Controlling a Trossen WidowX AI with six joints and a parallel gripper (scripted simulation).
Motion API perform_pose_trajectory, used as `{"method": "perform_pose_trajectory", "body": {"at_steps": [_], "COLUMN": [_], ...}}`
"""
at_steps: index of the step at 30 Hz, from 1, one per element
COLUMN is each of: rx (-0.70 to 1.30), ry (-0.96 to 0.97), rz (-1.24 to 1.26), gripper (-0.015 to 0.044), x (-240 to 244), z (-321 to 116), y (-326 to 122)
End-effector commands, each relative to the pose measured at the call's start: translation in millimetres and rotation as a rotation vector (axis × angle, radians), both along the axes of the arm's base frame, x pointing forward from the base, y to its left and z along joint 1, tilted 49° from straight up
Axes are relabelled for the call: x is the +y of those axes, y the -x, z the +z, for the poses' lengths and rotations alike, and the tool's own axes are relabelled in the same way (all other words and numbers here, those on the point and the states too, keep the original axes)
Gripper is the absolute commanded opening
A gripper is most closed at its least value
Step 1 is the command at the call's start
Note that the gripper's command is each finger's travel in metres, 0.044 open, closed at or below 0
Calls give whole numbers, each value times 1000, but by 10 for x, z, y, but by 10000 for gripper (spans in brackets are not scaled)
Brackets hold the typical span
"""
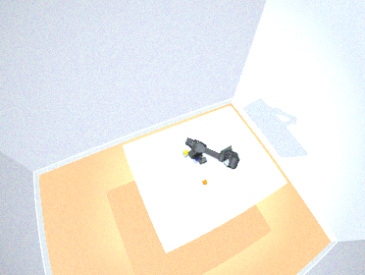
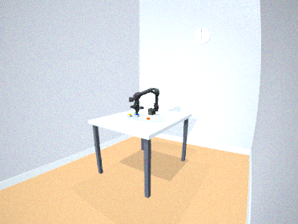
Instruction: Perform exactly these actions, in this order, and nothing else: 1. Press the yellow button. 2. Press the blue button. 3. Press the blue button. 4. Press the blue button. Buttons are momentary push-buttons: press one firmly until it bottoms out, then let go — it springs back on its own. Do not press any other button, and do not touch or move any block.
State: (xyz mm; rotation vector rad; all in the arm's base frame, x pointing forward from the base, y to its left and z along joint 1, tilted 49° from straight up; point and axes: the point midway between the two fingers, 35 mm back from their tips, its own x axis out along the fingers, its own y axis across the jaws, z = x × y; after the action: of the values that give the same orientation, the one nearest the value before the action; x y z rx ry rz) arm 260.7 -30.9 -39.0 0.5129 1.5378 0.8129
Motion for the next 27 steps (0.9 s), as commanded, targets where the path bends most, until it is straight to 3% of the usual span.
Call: {"method": "perform_pose_trajectory", "body": {"at_steps": [1, 22, 27], "rx": [7, 7, 7], "ry": [-5, -5, -4], "rz": [-4, -4, -4], "gripper": [20, 20, 20], "x": [56, 56, -193], "z": [-36, -36, 183], "y": [23, 23, -25]}}
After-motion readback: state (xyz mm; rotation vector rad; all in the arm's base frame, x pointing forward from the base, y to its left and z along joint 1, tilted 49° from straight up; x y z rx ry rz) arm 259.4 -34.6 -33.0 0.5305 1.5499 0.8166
